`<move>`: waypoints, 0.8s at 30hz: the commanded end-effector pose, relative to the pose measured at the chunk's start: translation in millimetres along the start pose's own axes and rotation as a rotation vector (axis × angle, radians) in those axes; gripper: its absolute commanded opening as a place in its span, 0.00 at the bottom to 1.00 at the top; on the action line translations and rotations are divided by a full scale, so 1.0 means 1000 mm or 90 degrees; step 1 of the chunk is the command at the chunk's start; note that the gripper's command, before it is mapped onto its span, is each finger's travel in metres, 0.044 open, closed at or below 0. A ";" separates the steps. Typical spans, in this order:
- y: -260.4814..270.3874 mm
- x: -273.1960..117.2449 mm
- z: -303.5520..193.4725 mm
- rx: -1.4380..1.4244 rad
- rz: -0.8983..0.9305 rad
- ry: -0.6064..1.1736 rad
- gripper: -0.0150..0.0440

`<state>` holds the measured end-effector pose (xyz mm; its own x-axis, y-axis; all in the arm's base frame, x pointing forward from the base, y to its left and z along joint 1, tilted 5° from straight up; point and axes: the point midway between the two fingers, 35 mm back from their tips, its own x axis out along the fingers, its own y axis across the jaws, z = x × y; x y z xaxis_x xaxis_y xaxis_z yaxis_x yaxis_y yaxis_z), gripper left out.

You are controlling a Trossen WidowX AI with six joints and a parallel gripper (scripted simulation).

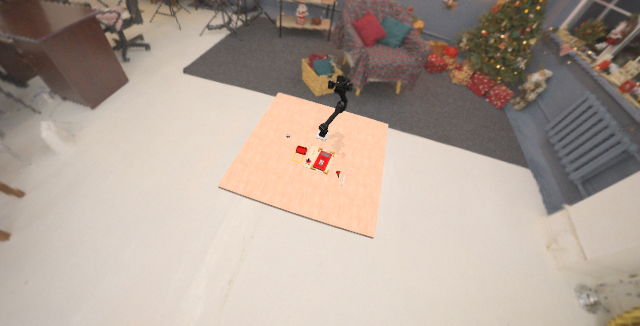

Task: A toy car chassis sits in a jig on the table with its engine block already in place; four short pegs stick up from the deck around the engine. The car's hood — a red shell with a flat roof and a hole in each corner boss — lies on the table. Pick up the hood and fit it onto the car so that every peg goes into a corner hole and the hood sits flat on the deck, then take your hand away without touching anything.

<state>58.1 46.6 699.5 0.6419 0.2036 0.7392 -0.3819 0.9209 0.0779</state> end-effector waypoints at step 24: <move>-0.206 0.004 -0.215 0.268 -0.406 0.279 1.00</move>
<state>252.2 -56.6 581.0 0.9538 -0.0889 0.2870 -0.1157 0.7730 0.6238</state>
